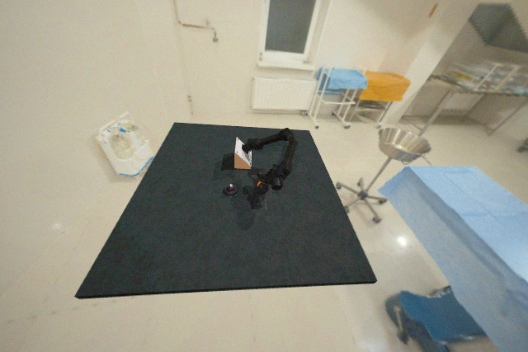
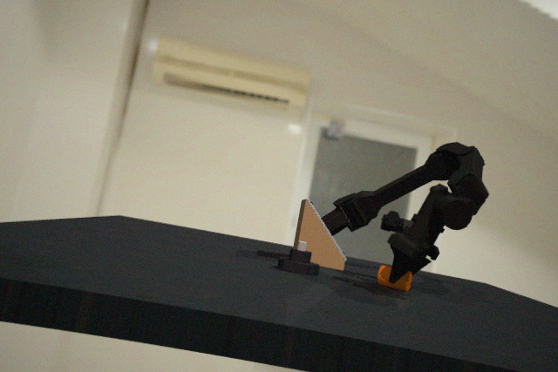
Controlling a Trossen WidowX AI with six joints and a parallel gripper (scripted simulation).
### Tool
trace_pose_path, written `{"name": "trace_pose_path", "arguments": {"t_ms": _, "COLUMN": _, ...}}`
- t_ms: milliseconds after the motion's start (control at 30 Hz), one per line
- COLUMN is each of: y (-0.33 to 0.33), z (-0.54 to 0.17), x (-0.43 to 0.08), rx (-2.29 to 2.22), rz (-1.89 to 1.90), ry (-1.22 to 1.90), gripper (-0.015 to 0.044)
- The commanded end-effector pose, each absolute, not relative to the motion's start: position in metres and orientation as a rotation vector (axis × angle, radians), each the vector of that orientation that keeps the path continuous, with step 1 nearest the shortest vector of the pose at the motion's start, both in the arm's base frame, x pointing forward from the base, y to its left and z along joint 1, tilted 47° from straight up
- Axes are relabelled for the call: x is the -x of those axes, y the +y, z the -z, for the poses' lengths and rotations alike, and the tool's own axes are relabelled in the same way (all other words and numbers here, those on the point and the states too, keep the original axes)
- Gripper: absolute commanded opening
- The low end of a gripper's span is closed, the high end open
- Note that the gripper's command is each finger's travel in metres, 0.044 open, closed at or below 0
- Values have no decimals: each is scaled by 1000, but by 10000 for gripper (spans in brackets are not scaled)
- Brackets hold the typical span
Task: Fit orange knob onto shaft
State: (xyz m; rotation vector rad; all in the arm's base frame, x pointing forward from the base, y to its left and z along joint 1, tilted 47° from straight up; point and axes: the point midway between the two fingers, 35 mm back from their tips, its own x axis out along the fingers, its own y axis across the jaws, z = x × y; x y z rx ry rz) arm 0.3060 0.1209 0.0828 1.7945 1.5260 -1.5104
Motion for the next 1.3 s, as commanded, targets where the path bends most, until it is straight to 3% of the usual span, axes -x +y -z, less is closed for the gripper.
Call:
{"name": "trace_pose_path", "arguments": {"t_ms": 0, "y": 122, "z": -82, "x": -306, "rx": -1799, "rz": 1512, "ry": 1527, "gripper": 240}}
{"name": "trace_pose_path", "arguments": {"t_ms": 267, "y": 122, "z": -82, "x": -306, "rx": -1799, "rz": 1512, "ry": 1527, "gripper": 240}}
{"name": "trace_pose_path", "arguments": {"t_ms": 567, "y": 122, "z": -82, "x": -306, "rx": -1799, "rz": 1512, "ry": 1527, "gripper": 180}}
{"name": "trace_pose_path", "arguments": {"t_ms": 1267, "y": 105, "z": -80, "x": -299, "rx": -2082, "rz": 1297, "ry": 1651, "gripper": 179}}
